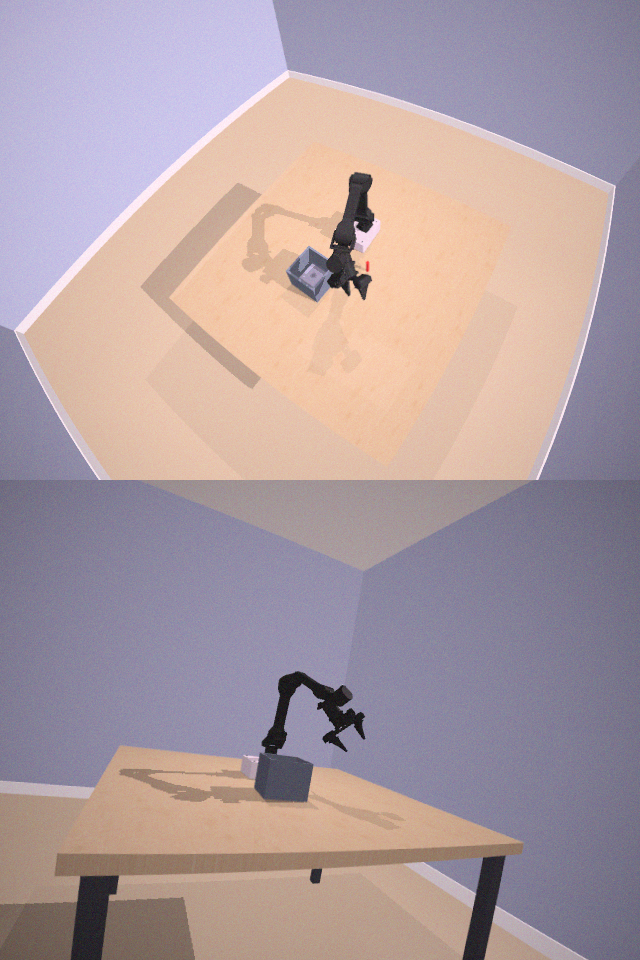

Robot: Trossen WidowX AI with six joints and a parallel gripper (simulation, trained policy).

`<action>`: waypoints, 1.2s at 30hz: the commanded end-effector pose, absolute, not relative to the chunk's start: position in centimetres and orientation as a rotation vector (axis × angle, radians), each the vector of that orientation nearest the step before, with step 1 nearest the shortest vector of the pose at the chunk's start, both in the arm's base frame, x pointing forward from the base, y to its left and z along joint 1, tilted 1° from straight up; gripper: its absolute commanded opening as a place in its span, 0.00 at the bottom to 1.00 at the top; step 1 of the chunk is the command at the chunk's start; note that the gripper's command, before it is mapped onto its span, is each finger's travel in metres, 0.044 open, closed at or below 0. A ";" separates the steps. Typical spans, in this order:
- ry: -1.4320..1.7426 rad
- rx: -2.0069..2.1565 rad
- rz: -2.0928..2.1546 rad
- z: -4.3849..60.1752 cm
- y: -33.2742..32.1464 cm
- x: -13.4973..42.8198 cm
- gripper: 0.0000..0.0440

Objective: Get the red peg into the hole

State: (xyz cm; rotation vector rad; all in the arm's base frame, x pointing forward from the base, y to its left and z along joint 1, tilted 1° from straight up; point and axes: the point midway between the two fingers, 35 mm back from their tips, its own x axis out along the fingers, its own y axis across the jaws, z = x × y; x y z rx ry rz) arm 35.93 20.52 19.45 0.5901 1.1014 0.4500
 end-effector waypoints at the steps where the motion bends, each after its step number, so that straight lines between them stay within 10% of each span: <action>1: 1.203 0.639 0.361 18.3 19.9 33.6 1.00; 36: 1.658 0.934 -0.771 11.1 14.3 15.7 1.00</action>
